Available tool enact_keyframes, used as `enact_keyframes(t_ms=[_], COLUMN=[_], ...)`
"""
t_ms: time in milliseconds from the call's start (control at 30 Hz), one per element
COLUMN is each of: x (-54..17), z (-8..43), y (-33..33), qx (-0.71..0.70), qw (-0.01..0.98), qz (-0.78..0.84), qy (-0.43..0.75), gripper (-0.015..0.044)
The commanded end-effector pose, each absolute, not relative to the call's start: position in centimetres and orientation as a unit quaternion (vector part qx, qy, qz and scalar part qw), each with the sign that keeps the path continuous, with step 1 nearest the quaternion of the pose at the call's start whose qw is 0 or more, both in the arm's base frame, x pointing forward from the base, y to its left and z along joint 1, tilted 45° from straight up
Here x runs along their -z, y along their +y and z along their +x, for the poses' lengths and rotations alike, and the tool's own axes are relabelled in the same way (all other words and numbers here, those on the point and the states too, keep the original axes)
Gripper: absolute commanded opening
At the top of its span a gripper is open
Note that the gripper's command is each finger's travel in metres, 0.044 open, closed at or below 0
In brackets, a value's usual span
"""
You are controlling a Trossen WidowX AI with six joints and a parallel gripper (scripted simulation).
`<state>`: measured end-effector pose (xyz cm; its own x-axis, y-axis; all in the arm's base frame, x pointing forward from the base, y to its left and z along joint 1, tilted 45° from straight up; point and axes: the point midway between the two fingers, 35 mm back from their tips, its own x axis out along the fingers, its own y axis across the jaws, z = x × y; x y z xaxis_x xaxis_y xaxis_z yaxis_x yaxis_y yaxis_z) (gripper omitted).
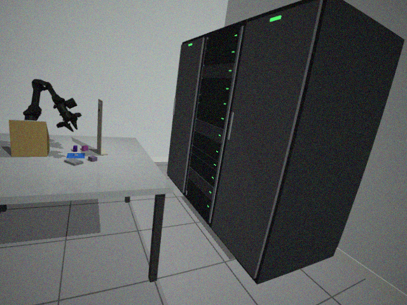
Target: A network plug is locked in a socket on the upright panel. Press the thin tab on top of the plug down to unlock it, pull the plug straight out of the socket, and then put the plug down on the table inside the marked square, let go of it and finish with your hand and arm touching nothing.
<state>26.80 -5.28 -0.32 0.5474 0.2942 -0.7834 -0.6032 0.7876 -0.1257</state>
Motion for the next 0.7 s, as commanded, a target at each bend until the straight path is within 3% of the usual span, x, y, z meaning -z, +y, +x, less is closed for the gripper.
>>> enact_keyframes(t_ms=[0,267,600,667], x=[-1.0,-2.7,-2.7,-2.7], z=[26.5,25.7,25.7,25.7], y=[-6.2,-7.4,-7.4,-7.4], qx=[-0.263,-0.262,-0.262,-0.262], qw=[0.86,0.861,0.861,0.861], qz=[-0.194,-0.193,-0.193,-0.193], qy=[0.393,0.39,0.39,0.39], gripper=[0.0156,0.0156,0.0419,0.044])
